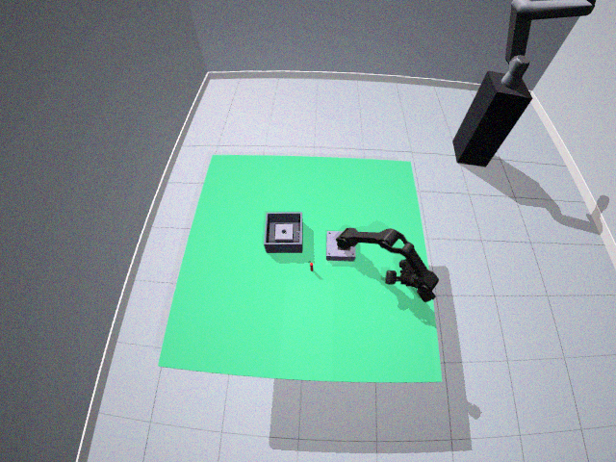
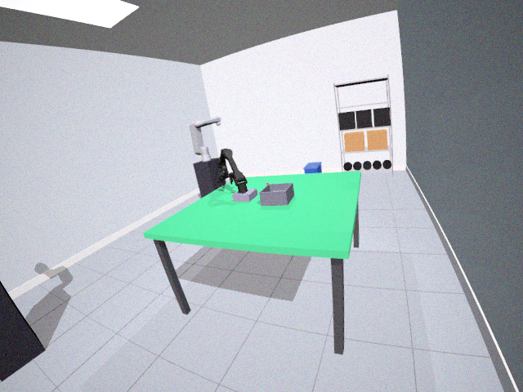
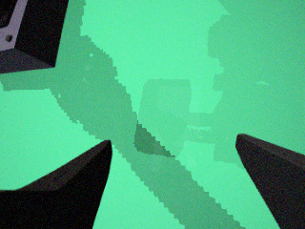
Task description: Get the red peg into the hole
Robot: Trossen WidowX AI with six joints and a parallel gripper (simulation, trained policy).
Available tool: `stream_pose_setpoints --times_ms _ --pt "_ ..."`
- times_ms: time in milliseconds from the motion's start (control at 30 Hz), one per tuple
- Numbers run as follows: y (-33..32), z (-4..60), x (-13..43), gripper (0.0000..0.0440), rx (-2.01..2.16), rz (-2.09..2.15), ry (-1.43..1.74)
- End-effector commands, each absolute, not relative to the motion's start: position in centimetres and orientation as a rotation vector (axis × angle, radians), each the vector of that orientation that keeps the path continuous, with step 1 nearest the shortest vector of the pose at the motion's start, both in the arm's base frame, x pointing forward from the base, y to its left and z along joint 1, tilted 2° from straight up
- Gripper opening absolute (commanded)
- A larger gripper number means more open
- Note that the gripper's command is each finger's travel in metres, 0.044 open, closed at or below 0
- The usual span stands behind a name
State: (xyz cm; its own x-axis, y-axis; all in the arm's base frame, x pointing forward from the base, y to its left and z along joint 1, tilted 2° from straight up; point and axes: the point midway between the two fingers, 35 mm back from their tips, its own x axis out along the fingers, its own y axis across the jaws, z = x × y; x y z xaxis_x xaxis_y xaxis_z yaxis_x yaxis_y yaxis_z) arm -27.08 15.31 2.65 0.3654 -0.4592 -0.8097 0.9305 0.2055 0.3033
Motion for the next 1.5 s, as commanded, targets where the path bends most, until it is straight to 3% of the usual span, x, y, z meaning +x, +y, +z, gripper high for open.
stream_pose_setpoints --times_ms 0,67,733,1467 --pt "15.7 2.8 -27.3 0.0416 0.921 -1.087 0.656" --pt "16.5 3.0 -27.5 0.044 0.973 -1.131 0.676" --pt "24.6 6.9 -26.7 0.044 1.466 -1.646 0.628" --pt "31.0 11.3 -21.3 0.044 1.929 -2.213 0.193"
